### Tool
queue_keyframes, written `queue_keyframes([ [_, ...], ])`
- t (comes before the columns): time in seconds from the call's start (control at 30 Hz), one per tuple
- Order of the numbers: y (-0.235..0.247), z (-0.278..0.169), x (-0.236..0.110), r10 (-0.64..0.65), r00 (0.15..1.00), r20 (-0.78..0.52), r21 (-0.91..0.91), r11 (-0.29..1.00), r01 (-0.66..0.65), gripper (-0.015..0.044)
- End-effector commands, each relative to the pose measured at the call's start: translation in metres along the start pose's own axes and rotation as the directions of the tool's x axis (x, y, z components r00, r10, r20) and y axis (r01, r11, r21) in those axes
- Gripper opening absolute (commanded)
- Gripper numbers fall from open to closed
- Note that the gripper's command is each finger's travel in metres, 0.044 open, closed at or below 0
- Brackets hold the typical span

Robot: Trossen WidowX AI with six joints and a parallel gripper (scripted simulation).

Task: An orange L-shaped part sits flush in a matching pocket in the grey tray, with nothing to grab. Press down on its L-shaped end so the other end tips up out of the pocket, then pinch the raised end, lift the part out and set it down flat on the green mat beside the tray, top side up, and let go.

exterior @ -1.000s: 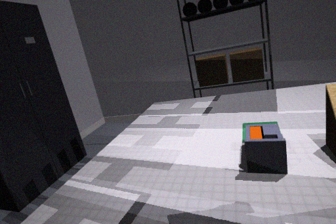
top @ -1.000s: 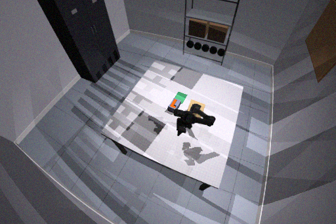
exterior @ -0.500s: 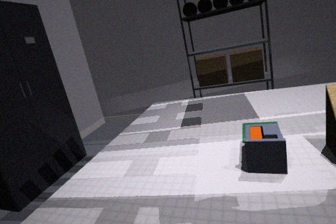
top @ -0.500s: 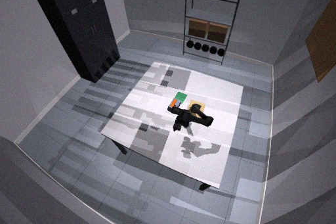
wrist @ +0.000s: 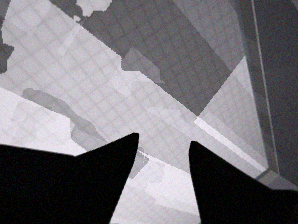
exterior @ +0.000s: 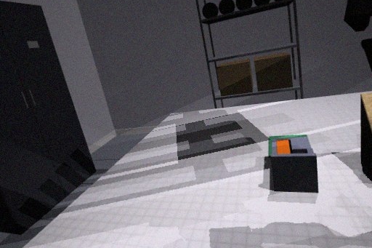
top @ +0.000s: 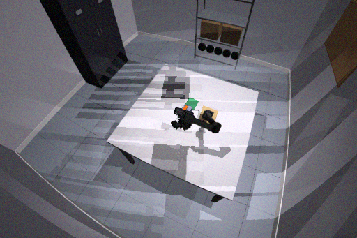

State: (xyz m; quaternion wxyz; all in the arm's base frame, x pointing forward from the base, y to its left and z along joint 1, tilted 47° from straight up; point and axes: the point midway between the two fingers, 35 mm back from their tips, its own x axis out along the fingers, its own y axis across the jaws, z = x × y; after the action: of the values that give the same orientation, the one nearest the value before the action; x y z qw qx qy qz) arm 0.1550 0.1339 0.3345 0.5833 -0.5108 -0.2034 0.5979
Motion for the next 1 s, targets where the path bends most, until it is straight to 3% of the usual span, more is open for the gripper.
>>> queue_keyframes([
  [0.0, 0.025, -0.068, 0.016, 0.151, 0.985, -0.088, 0.506, 0.858, -0.086, 0.0180],
  [0.17, 0.049, -0.112, 0.022, 0.225, 0.970, -0.095, 0.835, 0.549, -0.045, 0.0180],
  [0.33, 0.076, -0.147, 0.026, 0.293, 0.953, -0.083, 0.987, 0.159, 0.037, 0.0180],
  [0.5, 0.109, -0.177, 0.028, 0.355, 0.933, -0.054, 0.957, -0.248, 0.150, 0.0180],
  [0.7, 0.151, -0.204, 0.029, 0.417, 0.909, 0.002, 0.702, -0.648, 0.296, 0.0180],
  [0.77, 0.164, -0.210, 0.029, 0.433, 0.901, 0.022, 0.593, -0.732, 0.336, 0.0180],
  [0.97, 0.166, -0.210, 0.029, 0.435, 0.900, 0.025, 0.576, -0.742, 0.342, 0.0180],
])
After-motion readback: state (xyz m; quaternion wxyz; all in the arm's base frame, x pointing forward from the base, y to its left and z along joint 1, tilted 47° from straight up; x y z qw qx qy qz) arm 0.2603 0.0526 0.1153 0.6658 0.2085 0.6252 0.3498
